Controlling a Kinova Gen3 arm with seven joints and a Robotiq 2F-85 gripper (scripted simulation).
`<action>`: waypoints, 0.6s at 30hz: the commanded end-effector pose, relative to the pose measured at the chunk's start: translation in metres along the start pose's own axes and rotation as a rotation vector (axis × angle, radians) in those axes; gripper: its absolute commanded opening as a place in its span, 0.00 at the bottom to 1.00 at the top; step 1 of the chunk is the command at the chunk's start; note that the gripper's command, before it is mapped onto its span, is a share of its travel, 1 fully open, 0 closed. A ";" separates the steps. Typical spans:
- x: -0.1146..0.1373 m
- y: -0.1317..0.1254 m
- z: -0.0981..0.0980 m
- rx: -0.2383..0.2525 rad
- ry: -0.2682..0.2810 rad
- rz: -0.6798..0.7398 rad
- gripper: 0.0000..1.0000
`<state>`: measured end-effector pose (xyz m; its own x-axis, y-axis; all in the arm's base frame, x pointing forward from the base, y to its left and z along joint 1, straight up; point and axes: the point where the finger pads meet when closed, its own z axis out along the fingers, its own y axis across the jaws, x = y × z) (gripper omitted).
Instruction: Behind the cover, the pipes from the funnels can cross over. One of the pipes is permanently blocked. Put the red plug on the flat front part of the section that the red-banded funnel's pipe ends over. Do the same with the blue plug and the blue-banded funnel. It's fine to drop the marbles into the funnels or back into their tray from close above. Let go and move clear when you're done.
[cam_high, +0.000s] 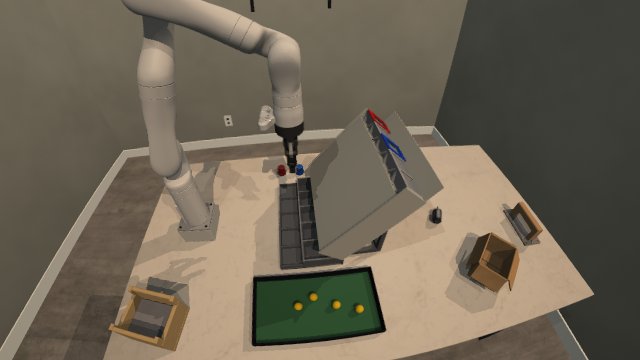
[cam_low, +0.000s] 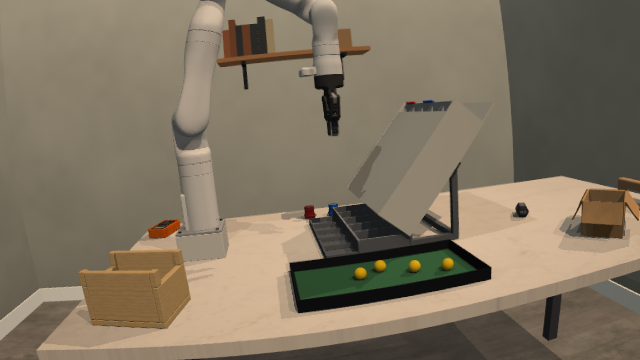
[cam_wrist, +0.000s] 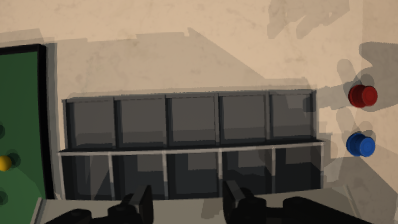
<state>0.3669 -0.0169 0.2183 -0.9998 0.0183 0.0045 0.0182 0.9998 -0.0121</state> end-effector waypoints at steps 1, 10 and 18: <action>0.004 -0.060 0.036 -0.003 0.000 0.009 0.50; 0.008 -0.118 0.071 -0.003 0.000 0.009 0.50; 0.011 -0.153 0.094 0.003 -0.009 -0.013 0.50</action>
<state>0.3573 -0.1468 0.1424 -0.9999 -0.0071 -0.0075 -0.0070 0.9998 -0.0198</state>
